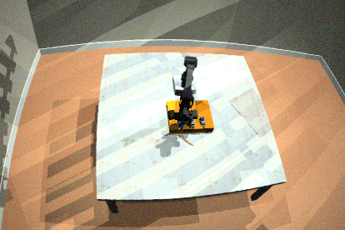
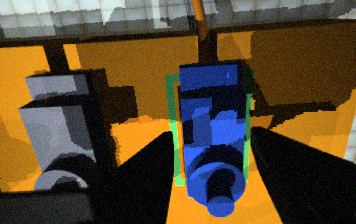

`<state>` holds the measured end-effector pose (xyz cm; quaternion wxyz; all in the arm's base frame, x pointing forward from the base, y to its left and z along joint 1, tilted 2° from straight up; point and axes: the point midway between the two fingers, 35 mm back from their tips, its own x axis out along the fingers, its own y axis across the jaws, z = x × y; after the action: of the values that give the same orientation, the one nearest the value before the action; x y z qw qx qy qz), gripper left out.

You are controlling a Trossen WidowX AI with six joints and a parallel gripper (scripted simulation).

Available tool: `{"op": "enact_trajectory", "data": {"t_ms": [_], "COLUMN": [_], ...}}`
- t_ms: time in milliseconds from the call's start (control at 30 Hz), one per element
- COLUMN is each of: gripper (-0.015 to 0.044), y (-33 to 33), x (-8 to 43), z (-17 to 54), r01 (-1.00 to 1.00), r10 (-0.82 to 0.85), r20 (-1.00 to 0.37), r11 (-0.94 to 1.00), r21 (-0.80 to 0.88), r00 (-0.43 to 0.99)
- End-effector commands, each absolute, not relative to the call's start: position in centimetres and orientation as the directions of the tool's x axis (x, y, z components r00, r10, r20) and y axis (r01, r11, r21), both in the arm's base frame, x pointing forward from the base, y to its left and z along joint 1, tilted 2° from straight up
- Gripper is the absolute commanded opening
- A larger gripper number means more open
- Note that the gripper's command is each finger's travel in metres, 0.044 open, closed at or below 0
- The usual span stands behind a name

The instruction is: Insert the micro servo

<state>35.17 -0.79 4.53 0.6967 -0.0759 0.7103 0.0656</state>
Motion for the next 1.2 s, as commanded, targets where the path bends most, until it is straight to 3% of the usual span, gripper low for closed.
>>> {"op": "enact_trajectory", "data": {"t_ms": [0, 133, 467, 600, 1167], "gripper": [0.0187, 0.0187, 0.044, 0.044, 0.044], "y": [-0.8, -0.8, -2.4, -2.8, -2.6], "x": [35.1, 35.2, 27.8, 25.0, 25.1], "z": [6.8, 6.8, 11.9, 13.2, 18.2], "r01": [-0.199, -0.199, -0.198, -0.199, -0.196], "r10": [-0.016, -0.016, -0.017, -0.018, -0.017], "r20": [-1.0, -1.0, -1.0, -1.0, -1.0], "r11": [0.98, 0.98, 0.98, 0.98, 0.981], "r21": [-0.017, -0.017, -0.016, -0.017, -0.019], "r00": [0.004, 0.004, 0.0, -0.004, 0.009]}}
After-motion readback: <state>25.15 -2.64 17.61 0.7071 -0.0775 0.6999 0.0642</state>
